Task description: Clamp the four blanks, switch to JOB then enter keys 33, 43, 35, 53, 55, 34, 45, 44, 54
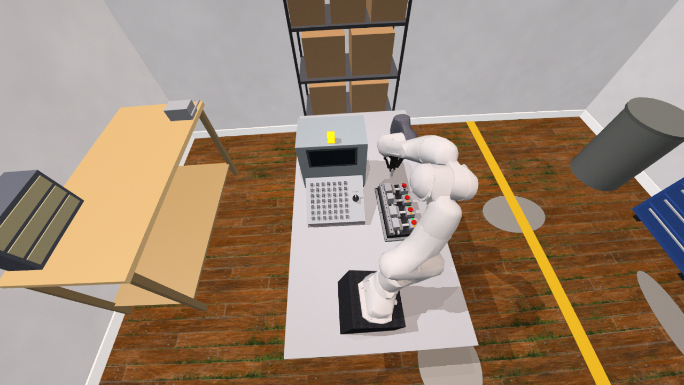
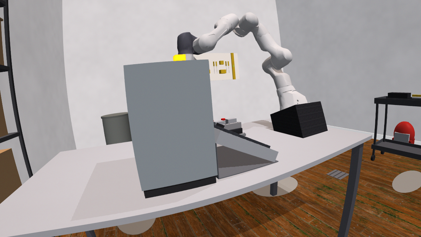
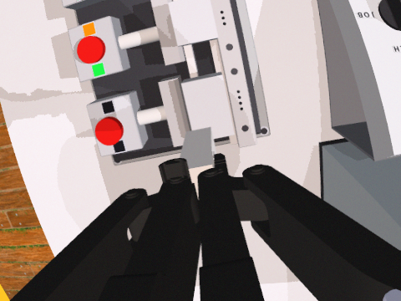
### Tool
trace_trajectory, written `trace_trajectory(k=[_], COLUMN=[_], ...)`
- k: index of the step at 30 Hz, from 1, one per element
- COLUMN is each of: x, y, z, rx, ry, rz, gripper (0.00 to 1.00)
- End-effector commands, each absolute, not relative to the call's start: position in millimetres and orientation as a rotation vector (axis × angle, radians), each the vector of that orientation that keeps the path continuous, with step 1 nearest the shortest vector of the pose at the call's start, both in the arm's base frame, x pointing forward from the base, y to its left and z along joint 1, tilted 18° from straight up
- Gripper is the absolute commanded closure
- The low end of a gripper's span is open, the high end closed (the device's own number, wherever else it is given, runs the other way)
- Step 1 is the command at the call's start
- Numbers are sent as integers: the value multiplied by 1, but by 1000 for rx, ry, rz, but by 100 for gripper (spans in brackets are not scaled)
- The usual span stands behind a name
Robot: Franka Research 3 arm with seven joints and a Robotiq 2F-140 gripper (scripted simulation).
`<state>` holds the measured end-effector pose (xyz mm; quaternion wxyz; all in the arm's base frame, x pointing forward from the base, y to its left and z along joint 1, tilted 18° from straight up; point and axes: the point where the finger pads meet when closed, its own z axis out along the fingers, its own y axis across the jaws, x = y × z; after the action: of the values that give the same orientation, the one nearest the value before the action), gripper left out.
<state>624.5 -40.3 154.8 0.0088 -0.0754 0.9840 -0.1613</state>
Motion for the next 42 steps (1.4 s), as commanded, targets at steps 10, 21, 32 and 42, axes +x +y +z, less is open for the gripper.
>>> trace_trajectory(k=[10,21,32,42], x=[628,637,637,637], y=[-58,-133,-133,-133], z=[162,187,187,187], rx=[-239,-236,-236,-236], ry=[3076,3075,3075,3075], rz=[-500,-501,-501,-501], gripper=[100,100,100,100])
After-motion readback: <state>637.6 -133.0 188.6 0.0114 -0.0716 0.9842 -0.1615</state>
